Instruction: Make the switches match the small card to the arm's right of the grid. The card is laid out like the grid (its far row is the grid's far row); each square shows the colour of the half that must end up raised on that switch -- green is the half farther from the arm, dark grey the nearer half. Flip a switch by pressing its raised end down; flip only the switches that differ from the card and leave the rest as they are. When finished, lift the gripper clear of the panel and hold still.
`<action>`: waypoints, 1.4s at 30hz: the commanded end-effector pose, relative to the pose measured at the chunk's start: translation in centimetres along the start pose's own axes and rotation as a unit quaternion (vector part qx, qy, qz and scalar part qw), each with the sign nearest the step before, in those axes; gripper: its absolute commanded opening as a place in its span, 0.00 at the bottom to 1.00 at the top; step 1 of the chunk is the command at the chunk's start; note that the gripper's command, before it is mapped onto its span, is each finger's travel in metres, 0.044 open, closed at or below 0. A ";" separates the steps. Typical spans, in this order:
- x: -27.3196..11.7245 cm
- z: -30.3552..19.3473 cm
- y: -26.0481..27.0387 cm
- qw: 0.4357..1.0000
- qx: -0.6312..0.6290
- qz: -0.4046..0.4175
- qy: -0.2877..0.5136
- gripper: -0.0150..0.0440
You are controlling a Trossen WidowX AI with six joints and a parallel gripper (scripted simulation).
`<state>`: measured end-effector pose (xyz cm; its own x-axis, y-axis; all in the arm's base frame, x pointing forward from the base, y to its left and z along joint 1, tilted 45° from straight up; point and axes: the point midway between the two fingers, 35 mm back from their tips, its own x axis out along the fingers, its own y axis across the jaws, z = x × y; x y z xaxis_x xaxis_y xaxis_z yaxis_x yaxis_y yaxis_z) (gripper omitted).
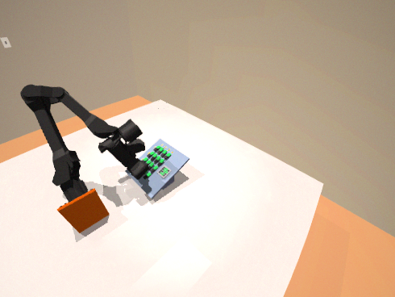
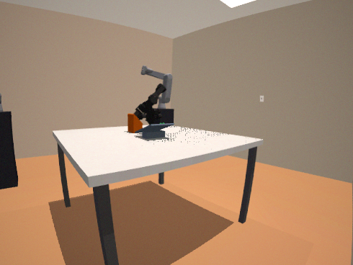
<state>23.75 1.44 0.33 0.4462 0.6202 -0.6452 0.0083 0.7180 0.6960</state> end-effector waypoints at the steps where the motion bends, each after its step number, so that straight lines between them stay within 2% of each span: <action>1: 0.2 -0.3 -0.1 1.000 0.006 -0.001 0.003 0.25; 27: 0.5 -0.3 -0.1 1.000 0.006 -0.001 0.003 0.25; 30: -0.8 0.1 -0.3 1.000 0.000 -0.005 0.004 0.25; 36: -5.9 0.1 -0.2 1.000 0.006 -0.003 0.017 0.25; 42: -6.1 0.0 -0.2 1.000 0.006 -0.003 0.017 0.25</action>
<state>21.32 -2.08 3.30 0.4133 0.6255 -0.6618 0.0376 0.7144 0.6987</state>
